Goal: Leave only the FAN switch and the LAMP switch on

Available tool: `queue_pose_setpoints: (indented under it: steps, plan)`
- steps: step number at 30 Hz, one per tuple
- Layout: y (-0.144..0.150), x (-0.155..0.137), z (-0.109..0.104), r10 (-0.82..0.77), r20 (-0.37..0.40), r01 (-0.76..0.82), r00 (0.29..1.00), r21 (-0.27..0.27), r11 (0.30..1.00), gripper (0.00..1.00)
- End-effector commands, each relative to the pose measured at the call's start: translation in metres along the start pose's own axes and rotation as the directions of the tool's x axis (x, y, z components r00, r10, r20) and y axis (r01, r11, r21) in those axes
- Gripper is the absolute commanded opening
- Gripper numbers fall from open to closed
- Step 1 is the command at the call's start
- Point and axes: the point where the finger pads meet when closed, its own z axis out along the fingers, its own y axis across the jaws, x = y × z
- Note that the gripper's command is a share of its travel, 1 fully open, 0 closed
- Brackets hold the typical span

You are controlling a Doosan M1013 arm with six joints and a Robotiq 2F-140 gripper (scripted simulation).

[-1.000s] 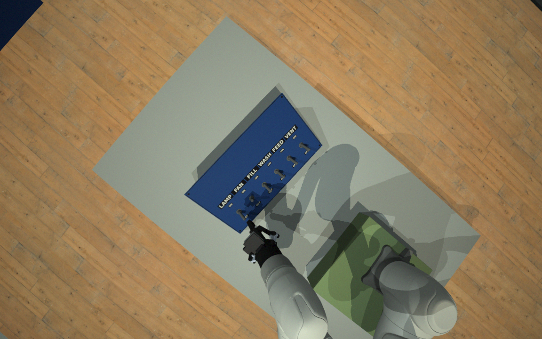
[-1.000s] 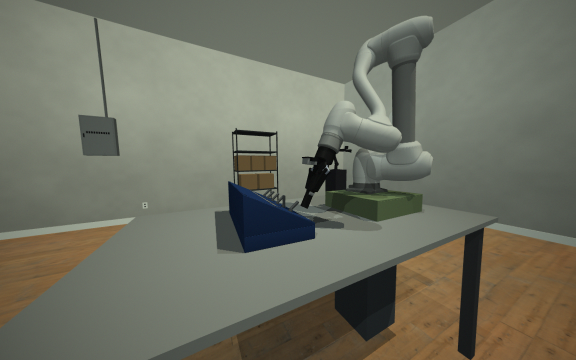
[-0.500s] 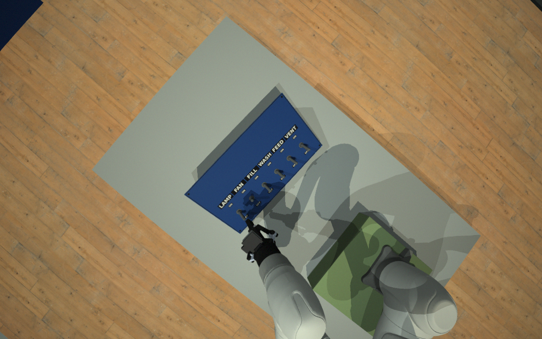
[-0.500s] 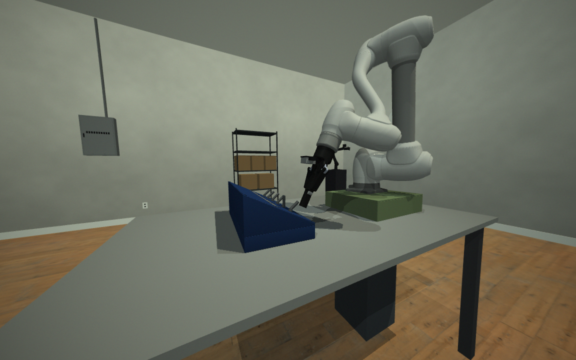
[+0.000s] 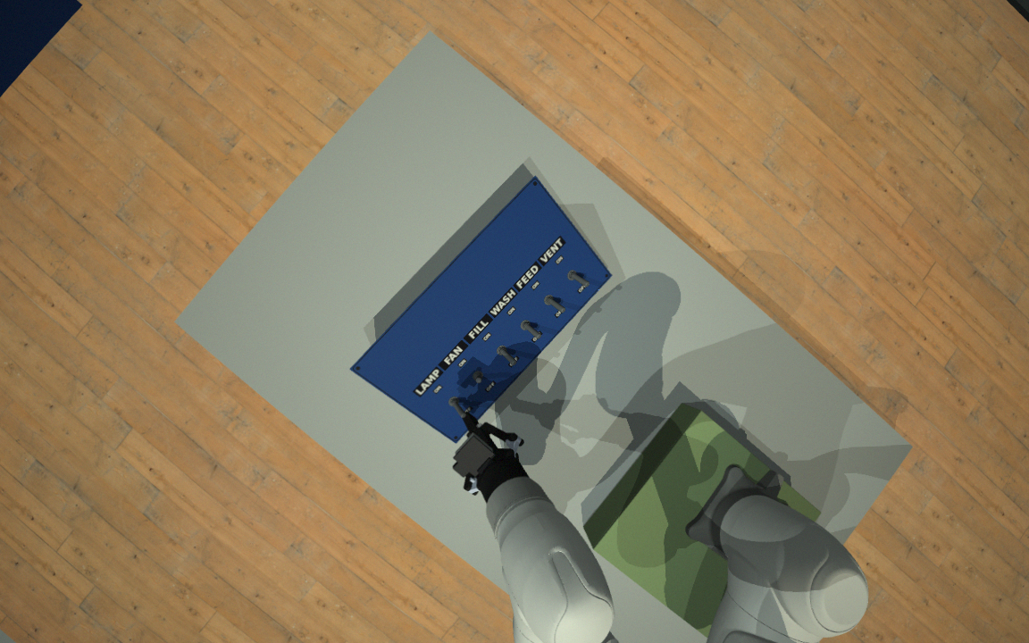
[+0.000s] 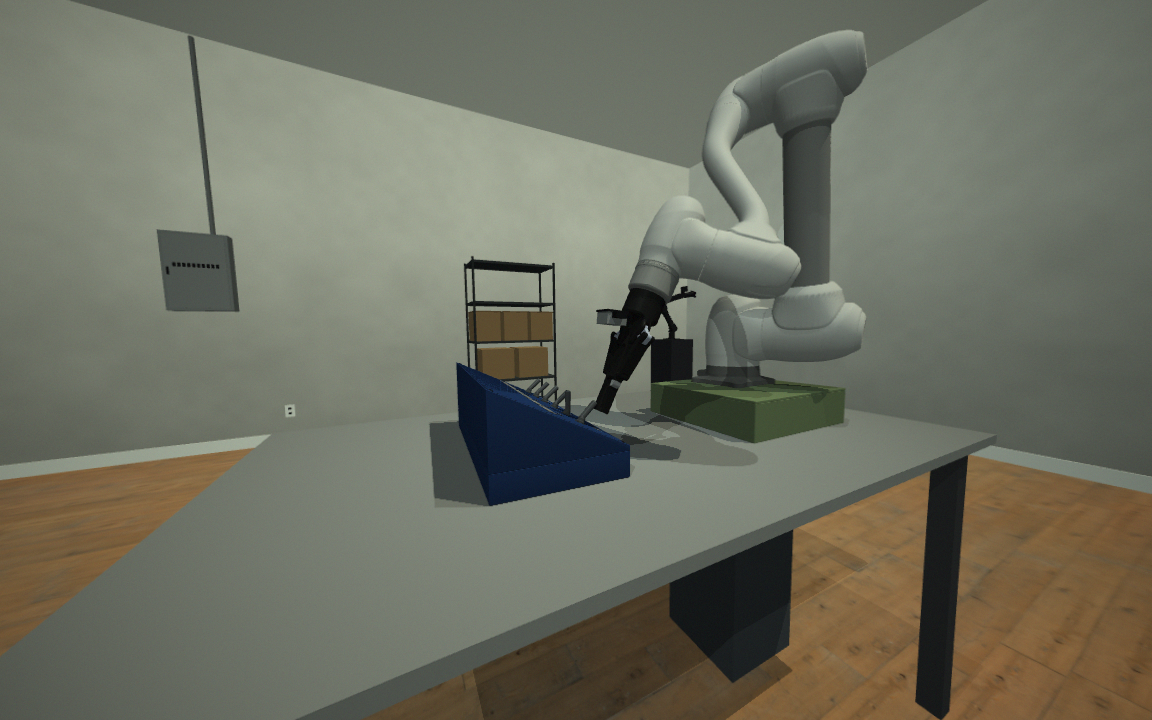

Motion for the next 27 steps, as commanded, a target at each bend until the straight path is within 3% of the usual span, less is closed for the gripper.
queue_pose_setpoints:
  steps: [1, 27]
  plan:
    - [0.0, 0.004, 0.0, 0.0, -0.001, 0.0, 1.0, 0.001, 1.0, 0.1]
    - [0.0, 0.018, 0.0, 0.0, -0.001, 0.0, 1.0, 0.001, 1.0, 0.1]
